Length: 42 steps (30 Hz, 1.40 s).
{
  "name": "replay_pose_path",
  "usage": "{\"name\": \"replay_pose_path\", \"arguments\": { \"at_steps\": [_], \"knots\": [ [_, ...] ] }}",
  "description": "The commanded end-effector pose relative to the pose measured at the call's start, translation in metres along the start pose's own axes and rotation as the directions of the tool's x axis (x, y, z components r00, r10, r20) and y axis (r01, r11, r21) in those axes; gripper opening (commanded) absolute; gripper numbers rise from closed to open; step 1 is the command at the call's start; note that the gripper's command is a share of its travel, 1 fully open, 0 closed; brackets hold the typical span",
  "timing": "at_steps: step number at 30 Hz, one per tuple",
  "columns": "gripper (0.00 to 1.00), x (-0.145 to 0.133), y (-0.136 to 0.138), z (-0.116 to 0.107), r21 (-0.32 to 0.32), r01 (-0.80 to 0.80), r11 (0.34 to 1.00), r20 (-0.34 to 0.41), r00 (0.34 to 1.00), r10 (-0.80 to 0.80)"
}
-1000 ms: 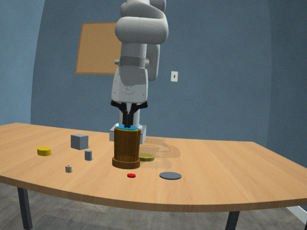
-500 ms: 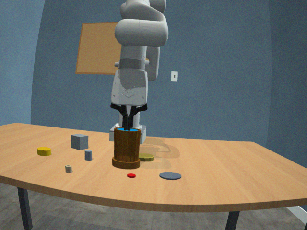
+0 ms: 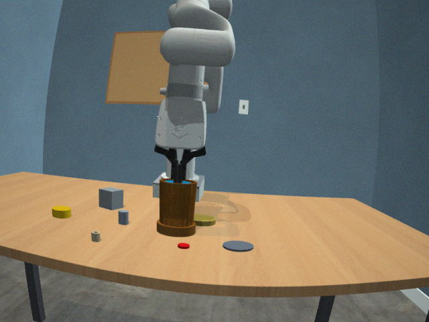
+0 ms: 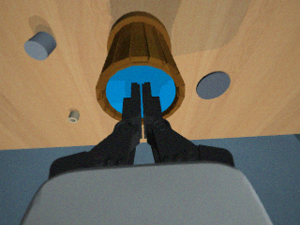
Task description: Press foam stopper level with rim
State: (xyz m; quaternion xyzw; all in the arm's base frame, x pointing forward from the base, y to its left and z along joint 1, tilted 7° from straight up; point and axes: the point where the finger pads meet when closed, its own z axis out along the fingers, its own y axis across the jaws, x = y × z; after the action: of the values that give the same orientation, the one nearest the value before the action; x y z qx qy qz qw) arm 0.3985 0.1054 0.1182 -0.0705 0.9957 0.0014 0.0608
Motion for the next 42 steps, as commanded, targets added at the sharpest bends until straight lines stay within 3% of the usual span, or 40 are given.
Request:
{"name": "replay_pose_path", "arguments": {
  "at_steps": [1, 15, 30, 42],
  "knots": [
    [0.00, -0.001, 0.000, -0.001, 0.000, 0.000, 1.000, 0.003, 1.000, 0.000],
    [0.00, -0.001, 0.000, -0.004, 0.000, 0.000, 1.000, 0.003, 1.000, 0.000],
    [0.00, -0.001, 0.000, -0.043, 0.000, 0.000, 1.000, 0.003, 1.000, 0.000],
    [0.00, -0.001, 0.000, -0.052, 0.000, 0.000, 1.000, 0.003, 1.000, 0.000]
  ]
}}
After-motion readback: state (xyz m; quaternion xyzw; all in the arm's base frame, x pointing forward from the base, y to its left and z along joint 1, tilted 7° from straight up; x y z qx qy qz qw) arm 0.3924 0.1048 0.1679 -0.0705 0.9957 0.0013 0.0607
